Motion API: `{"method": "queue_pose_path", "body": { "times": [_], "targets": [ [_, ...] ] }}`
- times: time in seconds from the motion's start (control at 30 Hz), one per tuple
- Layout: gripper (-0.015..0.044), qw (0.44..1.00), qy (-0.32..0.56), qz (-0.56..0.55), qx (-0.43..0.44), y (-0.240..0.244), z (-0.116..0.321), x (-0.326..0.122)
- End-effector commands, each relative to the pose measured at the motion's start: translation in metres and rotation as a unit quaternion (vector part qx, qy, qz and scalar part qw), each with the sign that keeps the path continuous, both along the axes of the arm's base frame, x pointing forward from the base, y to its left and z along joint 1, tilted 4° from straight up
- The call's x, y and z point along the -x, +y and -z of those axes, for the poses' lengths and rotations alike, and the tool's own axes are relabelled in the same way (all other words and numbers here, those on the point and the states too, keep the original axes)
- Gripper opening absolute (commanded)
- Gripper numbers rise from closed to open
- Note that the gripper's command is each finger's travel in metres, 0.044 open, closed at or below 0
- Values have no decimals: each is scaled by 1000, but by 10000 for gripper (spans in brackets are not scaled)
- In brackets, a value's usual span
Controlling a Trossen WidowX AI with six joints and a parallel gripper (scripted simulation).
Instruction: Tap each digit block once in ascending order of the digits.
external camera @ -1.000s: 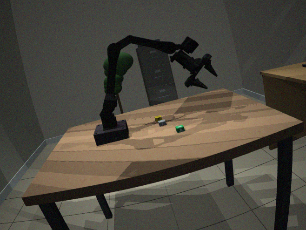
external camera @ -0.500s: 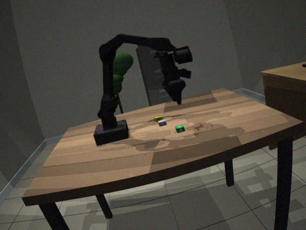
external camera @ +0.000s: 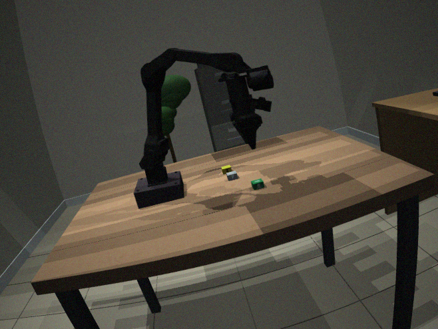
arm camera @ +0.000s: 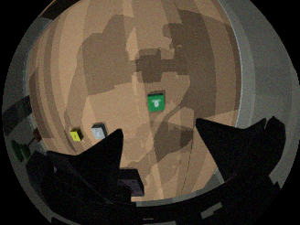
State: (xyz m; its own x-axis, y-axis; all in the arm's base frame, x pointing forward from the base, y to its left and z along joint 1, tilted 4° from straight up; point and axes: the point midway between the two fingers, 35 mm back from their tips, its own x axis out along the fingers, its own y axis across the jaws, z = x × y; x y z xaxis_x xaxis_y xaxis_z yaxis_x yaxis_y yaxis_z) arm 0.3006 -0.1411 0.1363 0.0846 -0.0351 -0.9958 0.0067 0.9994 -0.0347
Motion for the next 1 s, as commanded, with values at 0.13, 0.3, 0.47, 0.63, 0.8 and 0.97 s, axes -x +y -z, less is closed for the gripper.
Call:
{"method": "queue_pose_path", "body": {
  "times": [0.13, 0.3, 0.47, 0.63, 0.8, 0.97],
  "targets": [
    [400, 1000, -4, 2, -1, 1, -2, 0],
    [400, 1000, -2, 2, -5, 60, -2, 13],
    [400, 1000, -1, 2, -9, 131, 5, 49],
    [400, 1000, -1, 2, -9, 148, 9, 63],
    [400, 1000, -1, 2, -9, 148, 9, 63],
    [400, 1000, -1, 2, -9, 148, 9, 63]
  ]
}}
